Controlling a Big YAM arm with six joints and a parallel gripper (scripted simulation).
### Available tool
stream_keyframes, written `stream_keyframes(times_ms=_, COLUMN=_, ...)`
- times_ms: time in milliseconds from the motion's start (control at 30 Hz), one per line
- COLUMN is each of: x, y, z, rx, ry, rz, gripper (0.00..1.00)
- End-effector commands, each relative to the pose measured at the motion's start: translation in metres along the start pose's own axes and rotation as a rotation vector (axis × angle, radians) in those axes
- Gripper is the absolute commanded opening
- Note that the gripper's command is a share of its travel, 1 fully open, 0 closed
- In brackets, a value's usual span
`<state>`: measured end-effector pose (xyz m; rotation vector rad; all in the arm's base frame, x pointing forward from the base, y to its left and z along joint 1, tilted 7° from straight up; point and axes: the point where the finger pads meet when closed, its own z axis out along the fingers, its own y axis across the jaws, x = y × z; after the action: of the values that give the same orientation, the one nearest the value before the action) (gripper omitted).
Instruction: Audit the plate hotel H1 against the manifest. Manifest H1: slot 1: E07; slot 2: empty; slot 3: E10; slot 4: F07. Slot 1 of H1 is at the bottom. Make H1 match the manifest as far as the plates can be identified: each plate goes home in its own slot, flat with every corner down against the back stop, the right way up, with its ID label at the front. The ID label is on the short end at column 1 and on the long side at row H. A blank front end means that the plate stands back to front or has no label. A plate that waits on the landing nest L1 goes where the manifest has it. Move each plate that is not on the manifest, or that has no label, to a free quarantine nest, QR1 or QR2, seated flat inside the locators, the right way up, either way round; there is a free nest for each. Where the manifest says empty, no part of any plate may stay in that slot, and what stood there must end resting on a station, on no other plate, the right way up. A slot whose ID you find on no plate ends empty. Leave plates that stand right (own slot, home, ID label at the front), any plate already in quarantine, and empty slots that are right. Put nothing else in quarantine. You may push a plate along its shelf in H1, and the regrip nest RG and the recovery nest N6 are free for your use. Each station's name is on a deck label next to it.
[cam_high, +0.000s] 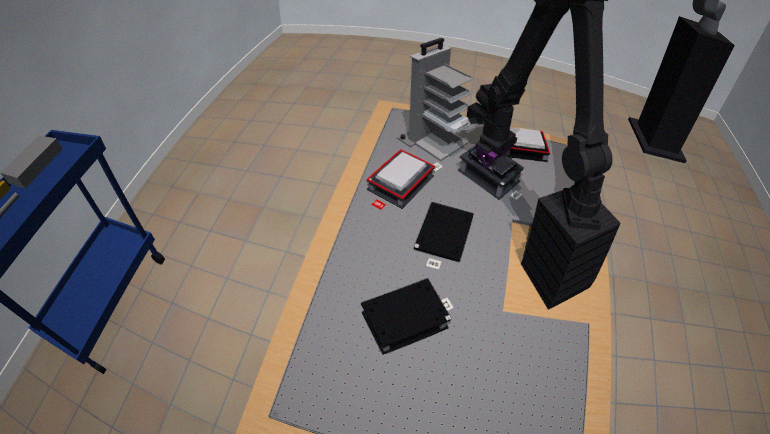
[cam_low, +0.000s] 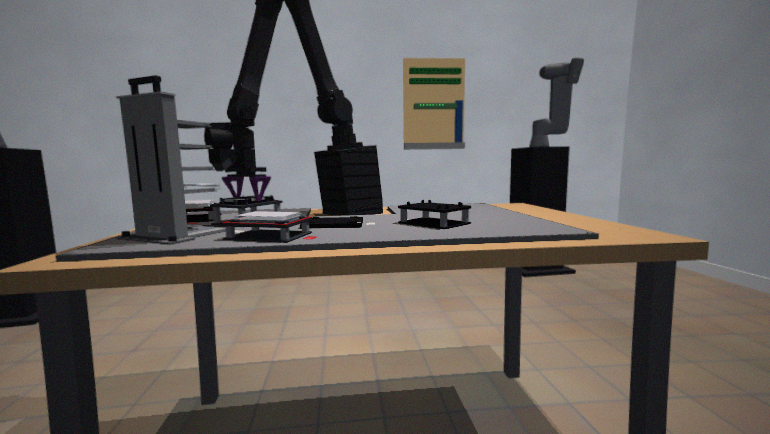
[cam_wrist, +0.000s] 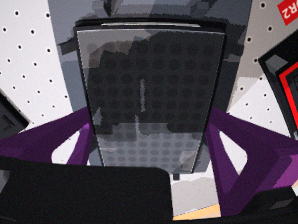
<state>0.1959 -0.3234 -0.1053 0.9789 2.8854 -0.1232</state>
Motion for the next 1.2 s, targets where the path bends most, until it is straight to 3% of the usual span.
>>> stream_keyframes(times_ms=0, x=-0.018, y=-0.008, z=-0.014, rx=0.014, ry=-0.041, rz=0.012, gripper=0.86)
stream_keyframes(times_ms=633, x=-0.011, y=-0.004, z=-0.028, rx=0.009, ry=-0.030, rz=0.012, gripper=0.86)
stream_keyframes(times_ms=667, x=-0.004, y=-0.002, z=-0.019, rx=-0.001, ry=-0.003, rz=0.011, gripper=0.86)
stream_keyframes(times_ms=733, x=-0.010, y=-0.004, z=-0.030, rx=0.008, ry=-0.028, rz=0.011, gripper=0.86)
stream_keyframes(times_ms=1167, x=-0.010, y=-0.004, z=-0.043, rx=0.008, ry=-0.029, rz=0.011, gripper=0.86)
